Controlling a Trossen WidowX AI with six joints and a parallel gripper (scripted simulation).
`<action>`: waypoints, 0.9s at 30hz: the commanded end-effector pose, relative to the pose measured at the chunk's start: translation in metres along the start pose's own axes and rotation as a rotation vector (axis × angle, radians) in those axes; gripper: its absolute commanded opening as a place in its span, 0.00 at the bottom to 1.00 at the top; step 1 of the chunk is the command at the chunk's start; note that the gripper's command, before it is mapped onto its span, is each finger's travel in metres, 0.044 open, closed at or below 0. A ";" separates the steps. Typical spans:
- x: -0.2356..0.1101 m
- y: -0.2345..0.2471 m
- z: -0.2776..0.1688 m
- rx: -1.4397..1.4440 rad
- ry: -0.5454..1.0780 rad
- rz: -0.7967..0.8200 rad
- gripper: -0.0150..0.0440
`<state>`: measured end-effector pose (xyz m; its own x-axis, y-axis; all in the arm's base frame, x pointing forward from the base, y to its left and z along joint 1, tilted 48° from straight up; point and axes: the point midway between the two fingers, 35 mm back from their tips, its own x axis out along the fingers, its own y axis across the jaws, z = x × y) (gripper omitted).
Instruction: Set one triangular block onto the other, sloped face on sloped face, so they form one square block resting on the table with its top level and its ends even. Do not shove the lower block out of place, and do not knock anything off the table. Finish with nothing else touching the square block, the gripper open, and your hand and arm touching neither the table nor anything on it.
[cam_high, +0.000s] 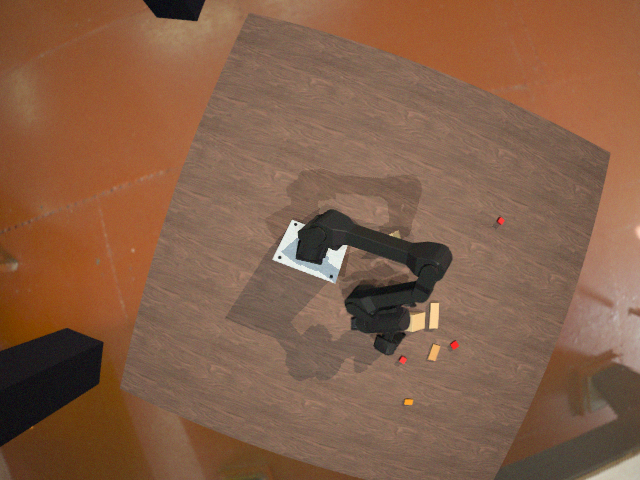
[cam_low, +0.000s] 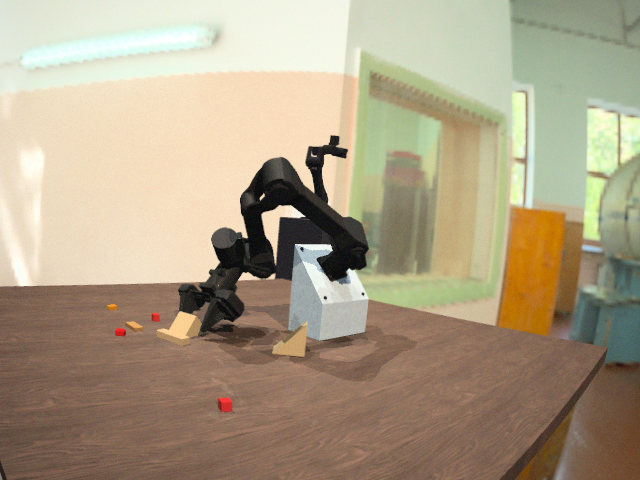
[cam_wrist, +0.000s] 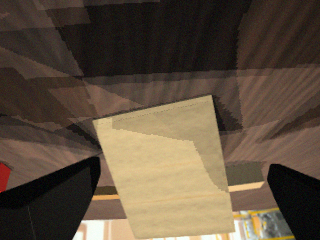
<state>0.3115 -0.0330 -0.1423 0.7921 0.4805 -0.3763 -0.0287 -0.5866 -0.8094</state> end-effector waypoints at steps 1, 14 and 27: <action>0.002 -0.002 0.001 -0.142 -0.002 -0.017 1.00; 0.004 0.002 -0.002 -0.148 0.005 -0.020 1.00; 0.006 0.007 -0.005 -0.182 0.011 -0.029 1.00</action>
<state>0.3172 -0.0367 -0.1481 0.7976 0.4884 -0.3540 0.0934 -0.6797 -0.7275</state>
